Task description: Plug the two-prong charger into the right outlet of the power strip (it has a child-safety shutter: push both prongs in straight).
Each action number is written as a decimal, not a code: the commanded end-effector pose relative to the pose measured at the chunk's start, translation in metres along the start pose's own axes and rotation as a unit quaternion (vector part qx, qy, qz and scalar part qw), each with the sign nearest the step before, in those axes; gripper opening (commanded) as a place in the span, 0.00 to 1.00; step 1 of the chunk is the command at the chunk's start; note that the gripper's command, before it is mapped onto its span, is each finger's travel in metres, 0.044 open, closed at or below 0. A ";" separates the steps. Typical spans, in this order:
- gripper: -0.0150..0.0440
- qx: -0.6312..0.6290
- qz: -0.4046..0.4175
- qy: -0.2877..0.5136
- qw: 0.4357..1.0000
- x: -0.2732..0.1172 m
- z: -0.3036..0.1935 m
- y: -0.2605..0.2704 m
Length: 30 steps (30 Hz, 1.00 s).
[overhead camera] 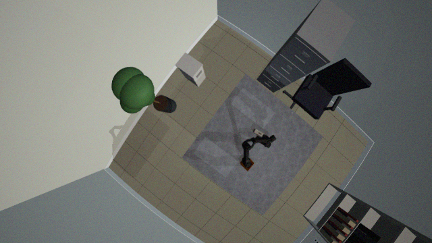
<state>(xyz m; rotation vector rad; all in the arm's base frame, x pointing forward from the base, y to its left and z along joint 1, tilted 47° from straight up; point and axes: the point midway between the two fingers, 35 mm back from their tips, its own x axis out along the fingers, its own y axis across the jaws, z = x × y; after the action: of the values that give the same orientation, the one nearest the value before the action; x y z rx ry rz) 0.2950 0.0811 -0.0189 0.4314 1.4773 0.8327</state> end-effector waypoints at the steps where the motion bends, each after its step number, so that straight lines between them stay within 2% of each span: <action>1: 0.25 0.005 0.003 0.001 1.000 0.001 0.001 0.000; 30: 0.25 0.004 0.003 0.001 1.000 0.000 0.008 0.001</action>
<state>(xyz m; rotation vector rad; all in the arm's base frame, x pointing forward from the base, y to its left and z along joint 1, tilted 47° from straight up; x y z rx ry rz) 0.3014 0.0828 -0.0182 0.4325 1.4792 0.8328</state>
